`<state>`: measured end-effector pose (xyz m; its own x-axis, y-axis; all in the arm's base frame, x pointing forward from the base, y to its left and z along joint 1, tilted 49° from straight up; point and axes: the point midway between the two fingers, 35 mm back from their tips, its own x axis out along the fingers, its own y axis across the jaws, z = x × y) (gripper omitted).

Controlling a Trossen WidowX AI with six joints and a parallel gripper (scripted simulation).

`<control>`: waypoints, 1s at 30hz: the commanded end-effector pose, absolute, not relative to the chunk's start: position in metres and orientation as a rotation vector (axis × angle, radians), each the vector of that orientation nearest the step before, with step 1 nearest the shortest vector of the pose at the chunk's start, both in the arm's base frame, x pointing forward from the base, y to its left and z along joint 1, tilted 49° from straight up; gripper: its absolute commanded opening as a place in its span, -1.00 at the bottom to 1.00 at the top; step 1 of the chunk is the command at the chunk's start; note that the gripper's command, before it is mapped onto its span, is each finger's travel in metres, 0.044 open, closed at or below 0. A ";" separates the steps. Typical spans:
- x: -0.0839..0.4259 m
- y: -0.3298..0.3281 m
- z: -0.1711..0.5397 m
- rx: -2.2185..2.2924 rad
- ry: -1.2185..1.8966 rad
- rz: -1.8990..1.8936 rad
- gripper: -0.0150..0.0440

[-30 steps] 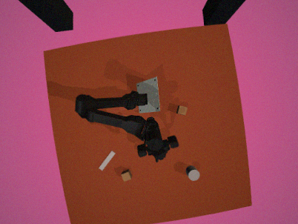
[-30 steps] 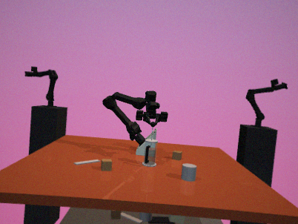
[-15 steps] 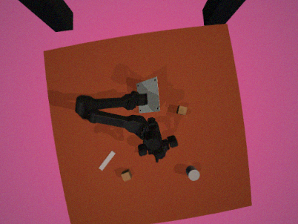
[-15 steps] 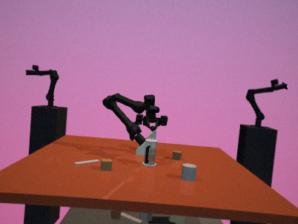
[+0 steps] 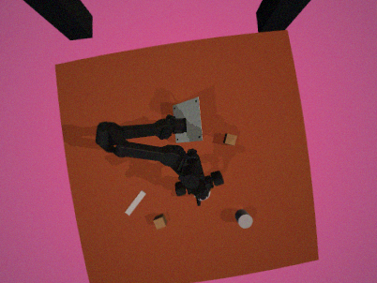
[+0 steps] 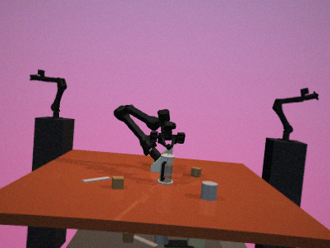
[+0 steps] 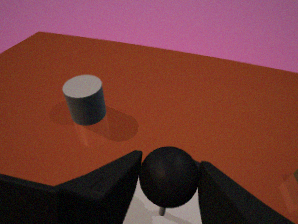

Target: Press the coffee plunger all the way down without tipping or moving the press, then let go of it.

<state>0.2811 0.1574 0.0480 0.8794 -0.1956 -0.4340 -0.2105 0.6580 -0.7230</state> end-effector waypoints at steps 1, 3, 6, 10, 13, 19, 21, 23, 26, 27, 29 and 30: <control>0.281 0.144 0.036 -0.889 0.542 0.003 -0.06; 0.282 0.144 0.036 -0.889 0.542 0.003 -0.06; 0.284 0.144 0.036 -0.889 0.542 0.003 -0.06; 0.285 0.145 0.036 -0.889 0.541 0.002 -0.06; 0.285 0.145 0.036 -0.889 0.541 0.002 -0.06; 0.286 0.146 0.035 -0.889 0.541 0.002 -0.06; 0.286 0.146 0.036 -0.889 0.541 0.002 -0.06; 0.286 0.146 0.035 -0.889 0.541 0.002 -0.06; 0.286 0.146 0.035 -0.889 0.541 0.002 -0.06; 0.286 0.146 0.035 -0.889 0.541 0.002 -0.06; 0.286 0.146 0.035 -0.889 0.541 0.002 -0.06; 0.286 0.146 0.034 -0.889 0.541 0.002 -0.06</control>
<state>0.2857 0.1495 0.0374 0.8716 -0.2064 -0.4446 -0.2197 0.6464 -0.7307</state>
